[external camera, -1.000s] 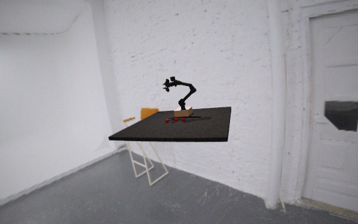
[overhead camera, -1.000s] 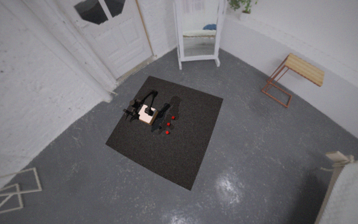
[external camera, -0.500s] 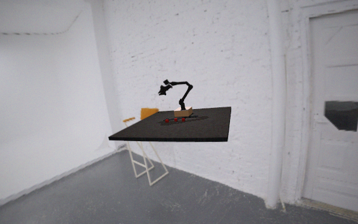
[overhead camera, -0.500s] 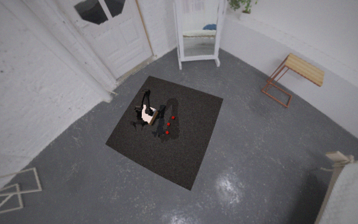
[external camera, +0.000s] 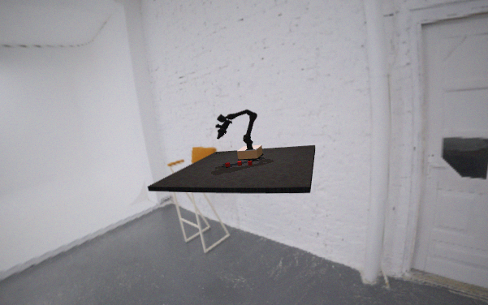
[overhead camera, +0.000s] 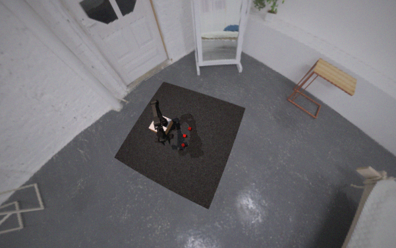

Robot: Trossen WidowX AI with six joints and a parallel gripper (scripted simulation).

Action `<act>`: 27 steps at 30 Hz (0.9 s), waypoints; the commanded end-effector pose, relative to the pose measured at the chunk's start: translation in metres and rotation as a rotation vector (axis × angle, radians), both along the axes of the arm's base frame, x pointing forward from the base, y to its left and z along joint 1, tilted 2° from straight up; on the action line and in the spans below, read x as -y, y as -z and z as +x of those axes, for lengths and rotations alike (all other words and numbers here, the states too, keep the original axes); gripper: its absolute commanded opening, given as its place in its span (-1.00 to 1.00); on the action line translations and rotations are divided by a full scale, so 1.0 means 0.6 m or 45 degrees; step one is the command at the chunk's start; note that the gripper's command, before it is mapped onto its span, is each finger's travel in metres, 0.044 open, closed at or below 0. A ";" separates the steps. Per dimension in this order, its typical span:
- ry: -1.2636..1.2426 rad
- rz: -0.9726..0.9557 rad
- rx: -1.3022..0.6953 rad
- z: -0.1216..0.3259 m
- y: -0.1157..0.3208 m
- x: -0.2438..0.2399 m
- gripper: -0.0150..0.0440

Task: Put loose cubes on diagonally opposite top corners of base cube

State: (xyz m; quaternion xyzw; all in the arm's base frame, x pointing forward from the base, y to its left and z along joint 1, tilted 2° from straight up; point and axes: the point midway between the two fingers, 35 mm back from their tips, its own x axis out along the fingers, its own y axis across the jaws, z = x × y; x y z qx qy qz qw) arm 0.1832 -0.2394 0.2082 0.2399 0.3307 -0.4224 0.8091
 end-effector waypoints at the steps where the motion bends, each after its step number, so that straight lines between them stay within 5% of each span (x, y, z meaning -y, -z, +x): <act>1: 0.036 0.198 0.019 0.046 0.035 -0.037 0.41; 15: 0.247 0.700 -0.145 0.135 0.148 -0.197 0.41; 27: 0.477 0.844 -0.369 0.143 0.213 -0.318 0.41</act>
